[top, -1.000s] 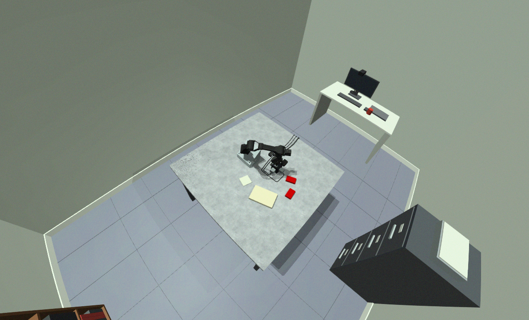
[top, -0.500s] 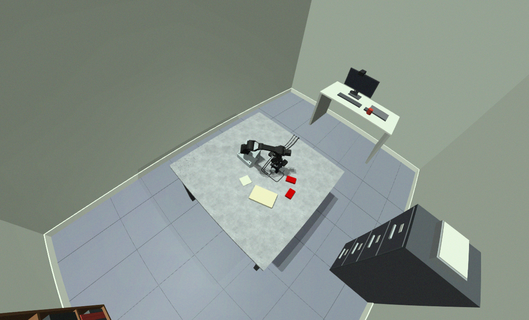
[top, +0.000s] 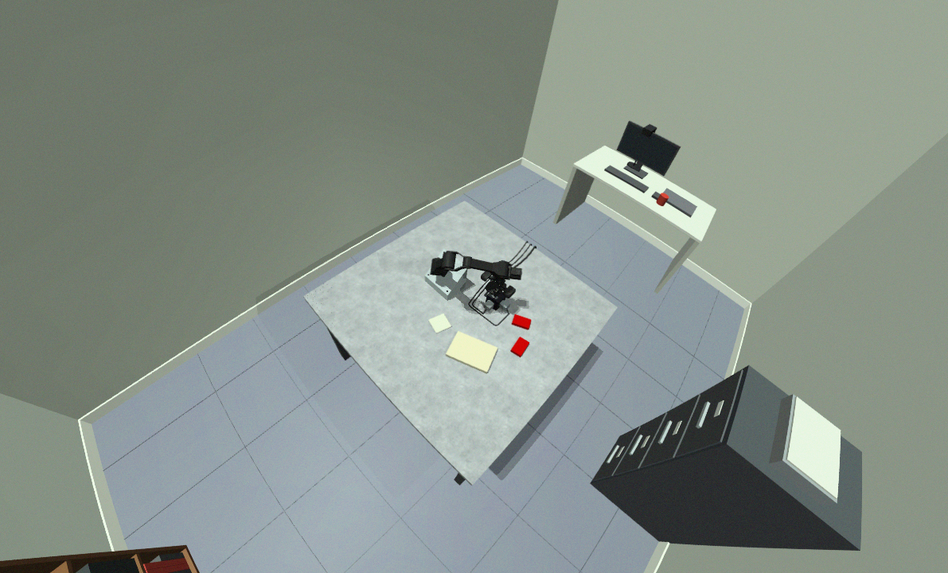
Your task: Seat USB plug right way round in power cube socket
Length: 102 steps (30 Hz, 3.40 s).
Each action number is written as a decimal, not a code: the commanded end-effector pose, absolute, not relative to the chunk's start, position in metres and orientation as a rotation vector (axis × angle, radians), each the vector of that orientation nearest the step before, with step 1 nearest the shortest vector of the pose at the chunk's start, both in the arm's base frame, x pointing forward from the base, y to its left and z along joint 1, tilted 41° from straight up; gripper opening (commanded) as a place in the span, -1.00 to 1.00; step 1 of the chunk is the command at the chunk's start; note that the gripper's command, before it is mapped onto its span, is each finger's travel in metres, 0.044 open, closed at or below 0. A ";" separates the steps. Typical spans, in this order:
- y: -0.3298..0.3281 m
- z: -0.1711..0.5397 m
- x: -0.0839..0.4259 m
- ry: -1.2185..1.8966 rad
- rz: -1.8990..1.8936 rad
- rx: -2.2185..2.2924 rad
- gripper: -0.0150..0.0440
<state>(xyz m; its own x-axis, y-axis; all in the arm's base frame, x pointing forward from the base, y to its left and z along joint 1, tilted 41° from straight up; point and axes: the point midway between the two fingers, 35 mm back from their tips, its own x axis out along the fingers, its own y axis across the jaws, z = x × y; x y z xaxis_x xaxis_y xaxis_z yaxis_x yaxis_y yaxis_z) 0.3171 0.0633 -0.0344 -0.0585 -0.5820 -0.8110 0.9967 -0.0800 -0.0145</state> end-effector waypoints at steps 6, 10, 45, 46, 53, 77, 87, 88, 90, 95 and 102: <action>0.062 -0.036 0.317 0.727 -1.518 0.760 -0.49; 0.062 -0.036 0.317 0.727 -1.518 0.760 -0.49; 0.059 -0.040 0.317 0.727 -1.518 0.760 -0.49; 0.059 -0.040 0.317 0.727 -1.518 0.760 -0.49; 0.059 -0.040 0.317 0.727 -1.518 0.760 -0.49; 0.059 -0.040 0.317 0.727 -1.518 0.760 -0.49; 0.061 -0.038 0.317 0.728 -1.514 0.767 -0.17; 0.061 -0.038 0.317 0.728 -1.514 0.767 -0.17; 0.061 -0.038 0.317 0.728 -1.514 0.767 -0.17; 0.061 -0.038 0.317 0.728 -1.514 0.767 -0.17; 0.062 -0.036 0.317 0.728 -1.515 0.767 -0.17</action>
<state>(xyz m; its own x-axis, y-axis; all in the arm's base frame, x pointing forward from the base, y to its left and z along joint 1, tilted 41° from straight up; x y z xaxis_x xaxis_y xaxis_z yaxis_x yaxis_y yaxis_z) 0.3172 0.0610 -0.0379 -0.0532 -0.5805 -0.8125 0.9971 -0.0747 -0.0119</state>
